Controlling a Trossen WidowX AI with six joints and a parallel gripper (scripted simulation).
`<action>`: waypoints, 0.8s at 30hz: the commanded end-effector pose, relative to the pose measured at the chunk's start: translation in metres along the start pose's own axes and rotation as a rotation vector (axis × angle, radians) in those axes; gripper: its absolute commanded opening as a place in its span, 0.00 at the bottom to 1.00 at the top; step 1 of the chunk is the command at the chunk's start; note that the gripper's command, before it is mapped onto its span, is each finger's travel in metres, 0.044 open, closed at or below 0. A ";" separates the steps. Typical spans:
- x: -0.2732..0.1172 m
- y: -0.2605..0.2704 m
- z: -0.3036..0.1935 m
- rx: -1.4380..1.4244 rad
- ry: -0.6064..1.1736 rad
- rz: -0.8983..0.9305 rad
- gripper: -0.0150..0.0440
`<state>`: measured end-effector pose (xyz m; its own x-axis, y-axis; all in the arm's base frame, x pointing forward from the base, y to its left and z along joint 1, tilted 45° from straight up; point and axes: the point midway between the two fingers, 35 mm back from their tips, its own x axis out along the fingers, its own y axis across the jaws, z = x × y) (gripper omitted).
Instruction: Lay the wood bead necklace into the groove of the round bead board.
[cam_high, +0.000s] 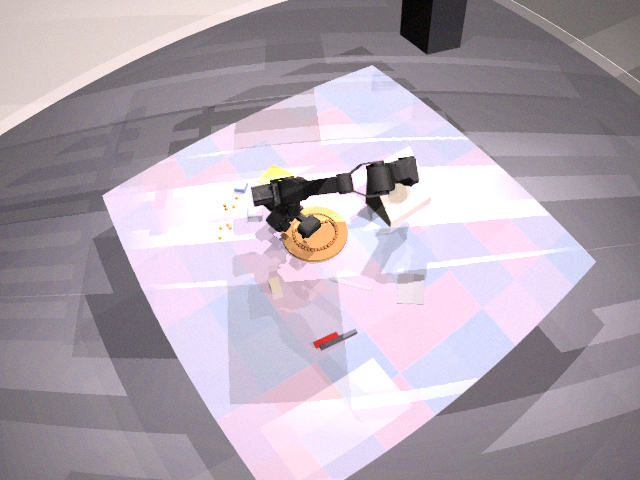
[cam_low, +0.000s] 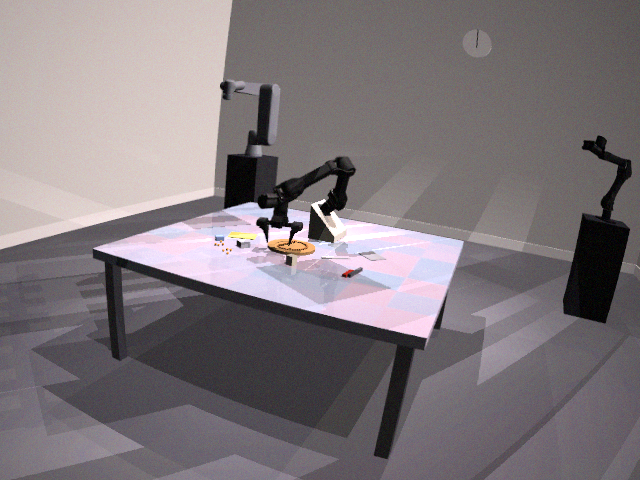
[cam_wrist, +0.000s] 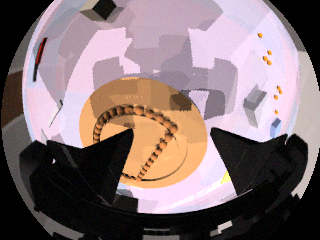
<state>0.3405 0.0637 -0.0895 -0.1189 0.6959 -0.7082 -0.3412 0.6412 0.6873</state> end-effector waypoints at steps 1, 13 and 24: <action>-0.004 0.000 -0.001 0.059 0.000 -0.002 0.91; -0.032 0.005 -0.010 0.594 -0.001 -0.003 0.46; -0.023 0.003 -0.006 0.583 -0.012 -0.008 0.46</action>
<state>0.3356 0.0484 -0.0719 -0.1096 0.6912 -0.7143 0.2278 0.7170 0.6589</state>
